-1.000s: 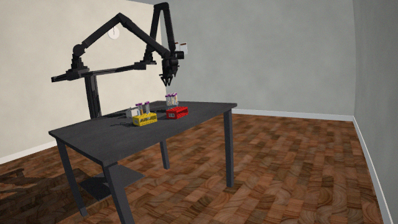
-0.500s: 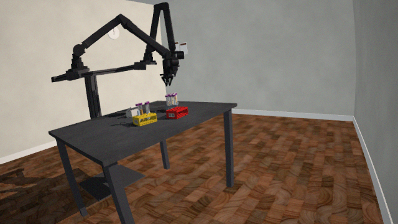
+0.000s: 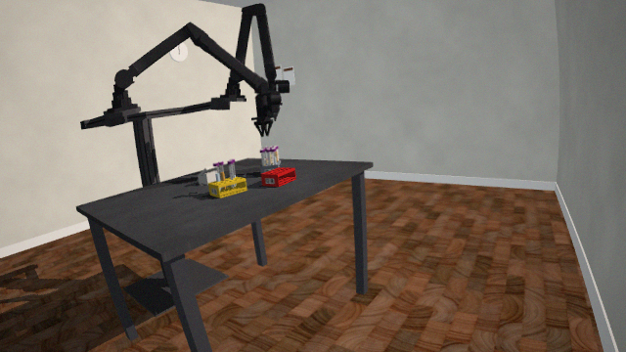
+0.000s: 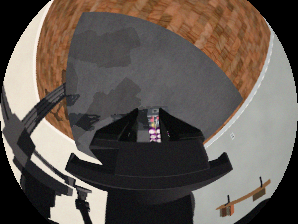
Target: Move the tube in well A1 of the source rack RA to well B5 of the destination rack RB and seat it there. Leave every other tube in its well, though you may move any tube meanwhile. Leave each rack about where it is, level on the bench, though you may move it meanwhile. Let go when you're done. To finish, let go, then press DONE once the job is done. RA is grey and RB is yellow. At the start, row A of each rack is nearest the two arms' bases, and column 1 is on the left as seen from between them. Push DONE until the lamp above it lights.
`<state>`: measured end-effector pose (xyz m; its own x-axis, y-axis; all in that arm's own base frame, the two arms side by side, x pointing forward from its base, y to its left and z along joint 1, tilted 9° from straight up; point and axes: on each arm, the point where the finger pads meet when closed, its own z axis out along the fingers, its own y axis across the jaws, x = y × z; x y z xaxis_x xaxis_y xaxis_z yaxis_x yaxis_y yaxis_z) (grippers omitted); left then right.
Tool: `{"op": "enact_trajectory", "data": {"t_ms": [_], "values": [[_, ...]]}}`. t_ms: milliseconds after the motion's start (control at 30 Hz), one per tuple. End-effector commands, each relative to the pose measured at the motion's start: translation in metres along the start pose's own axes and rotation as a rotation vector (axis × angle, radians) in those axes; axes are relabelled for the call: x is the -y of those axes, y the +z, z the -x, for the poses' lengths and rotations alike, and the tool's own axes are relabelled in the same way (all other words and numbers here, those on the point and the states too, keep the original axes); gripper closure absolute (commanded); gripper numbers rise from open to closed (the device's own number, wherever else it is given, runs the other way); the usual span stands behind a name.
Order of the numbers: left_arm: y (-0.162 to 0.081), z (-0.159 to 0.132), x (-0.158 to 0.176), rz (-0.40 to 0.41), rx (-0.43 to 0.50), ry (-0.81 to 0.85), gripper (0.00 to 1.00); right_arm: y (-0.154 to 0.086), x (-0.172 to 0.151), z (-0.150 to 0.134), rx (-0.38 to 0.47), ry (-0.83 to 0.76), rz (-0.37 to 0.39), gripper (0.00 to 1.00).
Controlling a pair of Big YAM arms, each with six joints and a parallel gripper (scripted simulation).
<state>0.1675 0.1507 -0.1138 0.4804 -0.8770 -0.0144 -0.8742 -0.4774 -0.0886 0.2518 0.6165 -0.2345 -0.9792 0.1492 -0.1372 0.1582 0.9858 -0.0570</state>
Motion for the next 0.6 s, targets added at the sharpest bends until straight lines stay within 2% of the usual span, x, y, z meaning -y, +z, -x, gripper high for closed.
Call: {"op": "enact_trajectory", "data": {"t_ms": [0, 200, 233, 333, 567], "values": [[-0.001, 0.001, 0.003, -0.006, 0.002, 0.000, 0.70, 0.016, -0.002, -0.006, 0.002, -0.021, 0.004, 0.70], [-0.001, 0.001, 0.003, -0.006, 0.002, 0.000, 0.70, 0.020, -0.009, -0.001, 0.005, -0.013, 0.021, 0.70], [-0.001, 0.001, 0.003, -0.006, 0.002, 0.000, 0.70, -0.002, -0.023, 0.006, 0.012, -0.006, 0.055, 0.70], [-0.001, 0.001, 0.003, -0.006, 0.002, 0.000, 0.70, 0.022, -0.014, 0.007, 0.007, -0.003, 0.030, 0.70], [-0.001, 0.001, 0.003, -0.006, 0.002, 0.000, 0.70, 0.035, -0.015, 0.005, 0.008, -0.006, 0.033, 0.70]]}}
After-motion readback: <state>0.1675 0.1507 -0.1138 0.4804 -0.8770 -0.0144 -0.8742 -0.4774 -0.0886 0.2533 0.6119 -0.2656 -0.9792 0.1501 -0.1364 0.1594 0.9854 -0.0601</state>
